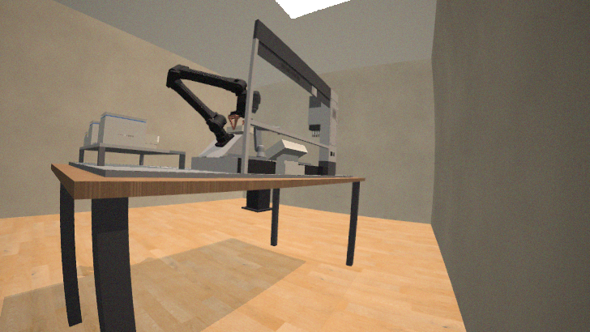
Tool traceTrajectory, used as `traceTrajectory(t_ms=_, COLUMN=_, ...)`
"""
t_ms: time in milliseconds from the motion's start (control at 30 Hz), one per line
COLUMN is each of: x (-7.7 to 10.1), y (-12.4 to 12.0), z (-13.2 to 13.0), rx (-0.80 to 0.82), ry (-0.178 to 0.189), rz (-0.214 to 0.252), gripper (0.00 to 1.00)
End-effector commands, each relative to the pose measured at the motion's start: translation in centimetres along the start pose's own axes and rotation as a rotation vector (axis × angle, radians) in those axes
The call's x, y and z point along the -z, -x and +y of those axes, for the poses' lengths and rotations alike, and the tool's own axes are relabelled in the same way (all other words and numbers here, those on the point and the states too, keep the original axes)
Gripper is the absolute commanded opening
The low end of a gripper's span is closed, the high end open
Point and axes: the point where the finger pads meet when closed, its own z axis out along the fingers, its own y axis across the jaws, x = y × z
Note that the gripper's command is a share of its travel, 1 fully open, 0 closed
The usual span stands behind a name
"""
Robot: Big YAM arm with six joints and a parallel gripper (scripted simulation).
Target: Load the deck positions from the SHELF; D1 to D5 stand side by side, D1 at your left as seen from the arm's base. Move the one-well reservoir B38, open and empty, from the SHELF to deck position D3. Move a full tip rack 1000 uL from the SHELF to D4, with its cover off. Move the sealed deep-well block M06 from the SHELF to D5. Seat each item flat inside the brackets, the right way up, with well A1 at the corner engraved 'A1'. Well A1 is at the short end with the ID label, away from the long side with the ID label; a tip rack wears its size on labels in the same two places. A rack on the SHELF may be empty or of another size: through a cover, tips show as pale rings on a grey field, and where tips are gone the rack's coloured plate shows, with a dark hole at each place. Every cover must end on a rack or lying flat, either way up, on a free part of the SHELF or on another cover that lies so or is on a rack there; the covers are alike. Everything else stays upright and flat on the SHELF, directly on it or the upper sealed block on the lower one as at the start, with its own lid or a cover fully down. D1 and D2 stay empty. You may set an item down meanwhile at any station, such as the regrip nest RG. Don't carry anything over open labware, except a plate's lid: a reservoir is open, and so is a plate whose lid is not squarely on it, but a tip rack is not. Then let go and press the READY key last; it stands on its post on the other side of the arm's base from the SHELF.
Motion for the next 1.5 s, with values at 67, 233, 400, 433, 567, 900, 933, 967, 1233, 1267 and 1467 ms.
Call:
traceTrajectory(t_ms=67, x=0.9, y=1.0, z=-0.2, rx=0.003, ry=0.009, rz=-0.024, gripper=0.0)
traceTrajectory(t_ms=233, x=1.6, y=2.3, z=0.3, rx=0.008, ry=0.017, rz=-0.048, gripper=0.0)
traceTrajectory(t_ms=400, x=1.0, y=3.5, z=-0.2, rx=-0.012, ry=0.013, rz=-0.031, gripper=0.0)
traceTrajectory(t_ms=433, x=1.0, y=3.7, z=-0.2, rx=-0.012, ry=0.013, rz=-0.031, gripper=0.0)
traceTrajectory(t_ms=567, x=1.0, y=4.4, z=-0.2, rx=-0.012, ry=0.013, rz=-0.03, gripper=0.0)
traceTrajectory(t_ms=900, x=1.0, y=6.5, z=-0.2, rx=-0.011, ry=0.012, rz=-0.031, gripper=0.0)
traceTrajectory(t_ms=933, x=1.0, y=6.7, z=-0.2, rx=-0.009, ry=0.011, rz=-0.033, gripper=0.0)
traceTrajectory(t_ms=967, x=1.0, y=7.0, z=-0.2, rx=-0.01, ry=0.011, rz=-0.032, gripper=0.0)
traceTrajectory(t_ms=1233, x=1.2, y=8.4, z=0.0, rx=-0.002, ry=0.011, rz=-0.04, gripper=0.0)
traceTrajectory(t_ms=1267, x=1.0, y=8.6, z=-0.2, rx=-0.009, ry=0.011, rz=-0.033, gripper=0.0)
traceTrajectory(t_ms=1467, x=1.0, y=10.0, z=-0.1, rx=-0.008, ry=0.01, rz=-0.034, gripper=0.0)
